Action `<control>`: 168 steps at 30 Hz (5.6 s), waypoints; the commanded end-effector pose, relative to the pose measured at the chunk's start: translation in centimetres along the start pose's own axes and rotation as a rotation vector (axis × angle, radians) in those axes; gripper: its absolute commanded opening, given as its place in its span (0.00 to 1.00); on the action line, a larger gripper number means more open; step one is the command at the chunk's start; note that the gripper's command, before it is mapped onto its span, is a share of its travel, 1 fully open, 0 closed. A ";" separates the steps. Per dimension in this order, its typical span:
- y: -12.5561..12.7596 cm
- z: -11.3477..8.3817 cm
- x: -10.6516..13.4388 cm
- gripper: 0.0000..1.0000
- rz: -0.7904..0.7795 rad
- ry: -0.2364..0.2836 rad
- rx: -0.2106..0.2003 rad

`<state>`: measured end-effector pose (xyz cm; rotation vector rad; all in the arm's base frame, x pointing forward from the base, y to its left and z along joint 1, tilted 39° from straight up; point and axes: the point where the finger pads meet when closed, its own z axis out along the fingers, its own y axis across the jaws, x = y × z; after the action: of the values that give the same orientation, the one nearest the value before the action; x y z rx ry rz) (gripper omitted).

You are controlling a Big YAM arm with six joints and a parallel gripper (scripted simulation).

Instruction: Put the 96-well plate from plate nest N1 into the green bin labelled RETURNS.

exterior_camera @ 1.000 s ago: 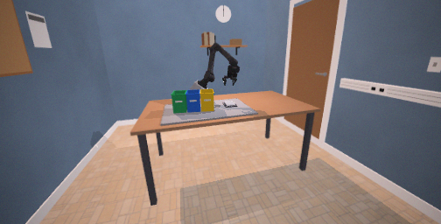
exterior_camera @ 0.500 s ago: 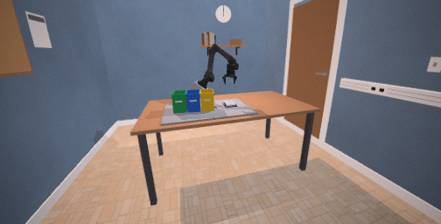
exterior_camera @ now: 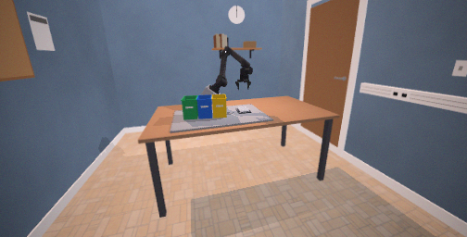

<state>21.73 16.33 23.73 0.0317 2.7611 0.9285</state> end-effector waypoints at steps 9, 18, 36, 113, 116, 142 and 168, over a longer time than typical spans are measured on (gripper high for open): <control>0.0 2.0 0.0 1.00 0.021 0.010 0.002; 0.0 3.5 0.0 1.00 0.021 0.010 0.002; 0.0 6.2 0.1 1.00 0.021 0.010 0.002; -0.1 17.4 0.5 1.00 0.022 0.013 0.003; 0.0 17.9 0.4 1.00 0.021 0.012 0.002; 0.4 20.3 -0.3 1.00 0.015 -0.004 -0.008; 0.4 20.3 -0.3 0.00 0.015 -0.004 -0.008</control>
<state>26.14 28.41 7.85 0.0419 2.7694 0.9300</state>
